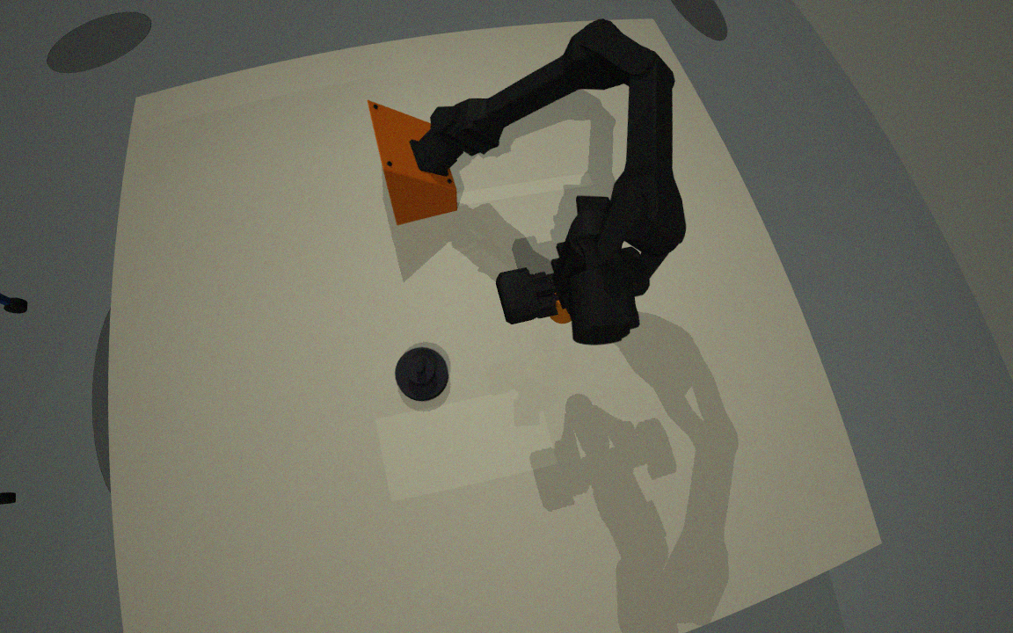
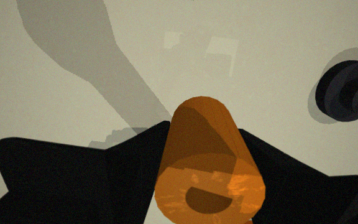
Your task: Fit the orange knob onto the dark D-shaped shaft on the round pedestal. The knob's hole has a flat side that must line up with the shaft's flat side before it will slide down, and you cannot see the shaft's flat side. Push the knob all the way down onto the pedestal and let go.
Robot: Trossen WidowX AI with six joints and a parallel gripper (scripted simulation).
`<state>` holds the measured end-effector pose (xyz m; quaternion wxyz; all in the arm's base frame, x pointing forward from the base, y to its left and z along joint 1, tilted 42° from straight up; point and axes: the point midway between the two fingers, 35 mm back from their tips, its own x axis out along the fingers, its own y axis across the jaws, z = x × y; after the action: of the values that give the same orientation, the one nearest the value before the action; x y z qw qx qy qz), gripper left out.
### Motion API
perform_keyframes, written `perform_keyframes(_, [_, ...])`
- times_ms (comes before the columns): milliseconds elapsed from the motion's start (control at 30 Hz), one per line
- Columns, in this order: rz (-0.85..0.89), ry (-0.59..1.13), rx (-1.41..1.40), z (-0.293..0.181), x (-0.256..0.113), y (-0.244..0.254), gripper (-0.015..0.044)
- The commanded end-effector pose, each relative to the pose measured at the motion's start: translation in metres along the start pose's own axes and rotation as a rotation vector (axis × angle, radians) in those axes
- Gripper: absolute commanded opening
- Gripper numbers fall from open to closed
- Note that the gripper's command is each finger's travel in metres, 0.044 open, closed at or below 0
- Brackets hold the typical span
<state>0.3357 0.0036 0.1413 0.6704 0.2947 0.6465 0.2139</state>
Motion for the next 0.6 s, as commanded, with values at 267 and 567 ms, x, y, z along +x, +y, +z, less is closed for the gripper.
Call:
perform_keyframes(267, [-0.006, 0.005, 0.002, 0.006, 0.003, -0.023, 0.0])
perform_keyframes(567, [-0.011, 0.004, 0.002, 0.014, 0.008, -0.051, 0.0])
